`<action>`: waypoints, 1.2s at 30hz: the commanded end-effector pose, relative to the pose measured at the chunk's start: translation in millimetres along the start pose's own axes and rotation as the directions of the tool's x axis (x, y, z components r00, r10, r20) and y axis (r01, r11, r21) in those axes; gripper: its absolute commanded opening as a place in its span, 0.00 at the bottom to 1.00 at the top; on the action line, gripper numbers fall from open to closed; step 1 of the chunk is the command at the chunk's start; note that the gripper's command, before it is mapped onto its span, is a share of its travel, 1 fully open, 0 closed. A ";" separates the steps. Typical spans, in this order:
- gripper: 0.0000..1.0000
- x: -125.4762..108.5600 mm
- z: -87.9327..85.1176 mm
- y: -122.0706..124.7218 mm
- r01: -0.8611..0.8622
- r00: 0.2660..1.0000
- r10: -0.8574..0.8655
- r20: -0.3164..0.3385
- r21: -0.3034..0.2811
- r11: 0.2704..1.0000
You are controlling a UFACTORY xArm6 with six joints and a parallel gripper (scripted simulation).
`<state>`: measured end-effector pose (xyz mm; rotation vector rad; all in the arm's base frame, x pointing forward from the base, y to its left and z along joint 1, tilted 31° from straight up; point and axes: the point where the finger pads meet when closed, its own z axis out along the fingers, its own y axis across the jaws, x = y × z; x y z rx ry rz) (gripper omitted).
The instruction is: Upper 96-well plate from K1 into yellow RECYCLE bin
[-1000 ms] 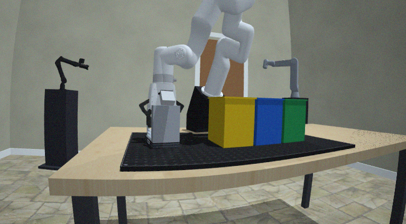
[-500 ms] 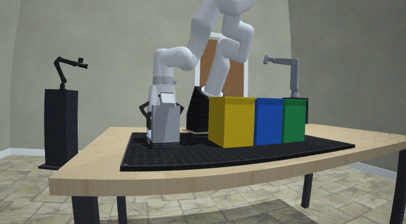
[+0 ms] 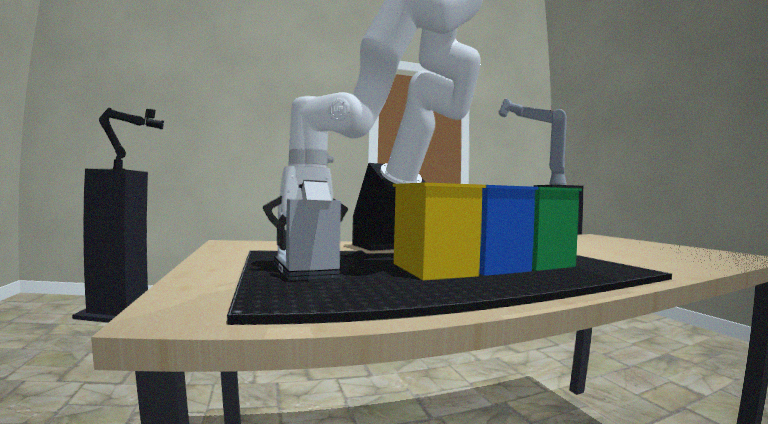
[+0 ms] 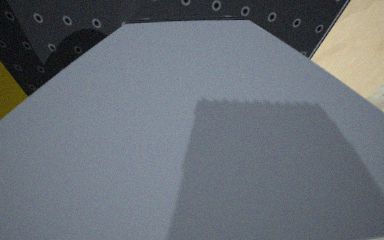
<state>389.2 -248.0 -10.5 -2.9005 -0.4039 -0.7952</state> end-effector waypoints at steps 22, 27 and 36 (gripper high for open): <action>0.00 0.6 2.1 0.9 0.000 1.000 0.000 -0.001 -0.002 1.000; 0.00 0.6 2.1 1.0 0.000 1.000 0.000 -0.001 -0.002 1.000; 0.00 0.6 2.1 1.0 0.000 1.000 0.000 -0.001 -0.002 1.000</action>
